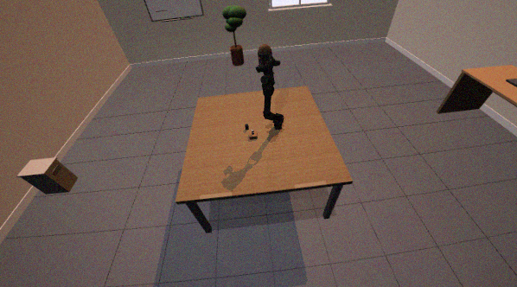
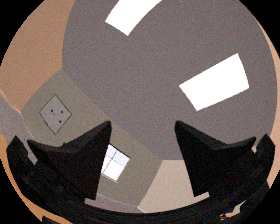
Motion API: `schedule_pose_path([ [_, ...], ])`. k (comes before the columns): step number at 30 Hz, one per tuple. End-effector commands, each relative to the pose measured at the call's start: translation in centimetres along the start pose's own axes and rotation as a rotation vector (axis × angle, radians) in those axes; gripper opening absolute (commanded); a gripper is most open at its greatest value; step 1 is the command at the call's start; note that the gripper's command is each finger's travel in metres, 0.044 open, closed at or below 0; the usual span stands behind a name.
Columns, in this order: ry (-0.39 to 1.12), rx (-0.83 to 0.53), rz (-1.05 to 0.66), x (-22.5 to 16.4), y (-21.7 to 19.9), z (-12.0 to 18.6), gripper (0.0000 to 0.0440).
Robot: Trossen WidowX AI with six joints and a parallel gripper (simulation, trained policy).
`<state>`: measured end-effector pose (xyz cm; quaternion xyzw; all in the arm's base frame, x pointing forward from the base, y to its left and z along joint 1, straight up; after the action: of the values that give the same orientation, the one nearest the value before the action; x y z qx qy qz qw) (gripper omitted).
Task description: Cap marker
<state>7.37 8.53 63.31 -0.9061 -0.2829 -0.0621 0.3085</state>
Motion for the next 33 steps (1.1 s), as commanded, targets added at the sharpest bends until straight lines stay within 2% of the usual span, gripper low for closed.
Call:
schedule_pose_path([
  [1, 0.011, 0.043, -0.02, -0.8, 0.0, 0.0, 0.0313],
  [33, 0.064, 0.349, -0.195, -6.0, 1.5, -0.4, 0.0309],
])
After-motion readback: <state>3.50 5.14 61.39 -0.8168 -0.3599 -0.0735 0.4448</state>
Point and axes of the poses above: the point midway between the two fingers, 35 mm back from their tips, its own z axis back along the fingers, its own y axis across the jaws, x = y × z, the point moved 10 cm from there along z, back along the fingers, and after that the axes turned 12 degrees about z, right-handed, at the moved point
